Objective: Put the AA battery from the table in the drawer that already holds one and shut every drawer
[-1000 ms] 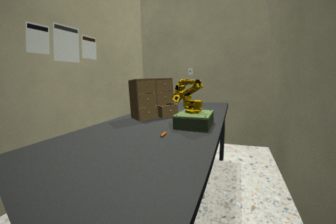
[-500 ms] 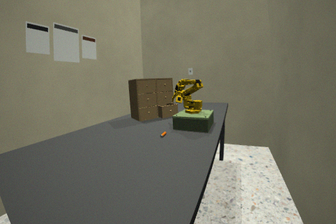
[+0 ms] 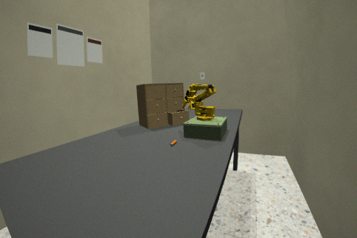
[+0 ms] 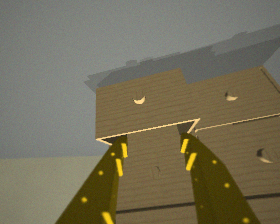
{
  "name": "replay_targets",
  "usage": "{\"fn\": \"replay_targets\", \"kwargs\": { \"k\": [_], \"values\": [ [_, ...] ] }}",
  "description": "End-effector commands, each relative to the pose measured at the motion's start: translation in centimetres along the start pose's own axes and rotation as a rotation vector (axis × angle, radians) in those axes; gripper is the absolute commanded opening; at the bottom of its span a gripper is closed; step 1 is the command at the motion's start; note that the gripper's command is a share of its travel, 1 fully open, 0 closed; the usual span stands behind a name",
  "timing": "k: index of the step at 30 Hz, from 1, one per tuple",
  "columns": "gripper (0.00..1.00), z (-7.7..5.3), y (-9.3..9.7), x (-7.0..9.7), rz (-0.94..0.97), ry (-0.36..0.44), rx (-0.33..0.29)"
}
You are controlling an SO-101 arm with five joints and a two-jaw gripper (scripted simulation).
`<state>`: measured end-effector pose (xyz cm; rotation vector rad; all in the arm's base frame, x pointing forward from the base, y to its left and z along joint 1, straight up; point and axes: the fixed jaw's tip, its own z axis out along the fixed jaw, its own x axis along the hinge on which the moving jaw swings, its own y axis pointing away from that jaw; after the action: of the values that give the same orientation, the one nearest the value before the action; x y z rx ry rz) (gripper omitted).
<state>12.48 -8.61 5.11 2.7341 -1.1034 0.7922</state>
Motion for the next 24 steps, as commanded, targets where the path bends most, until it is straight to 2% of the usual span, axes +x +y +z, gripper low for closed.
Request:
{"fn": "replay_targets", "kwargs": {
  "k": [1, 6, 24],
  "values": [
    [0.21, 0.09, -0.08, -0.34, -0.058, -0.011, 0.004],
    [0.21, 0.09, -0.15, -0.26, -0.181, -0.011, 0.007],
    [0.21, 0.09, -0.15, -0.26, -0.181, -0.011, 0.007]
  ]
}}
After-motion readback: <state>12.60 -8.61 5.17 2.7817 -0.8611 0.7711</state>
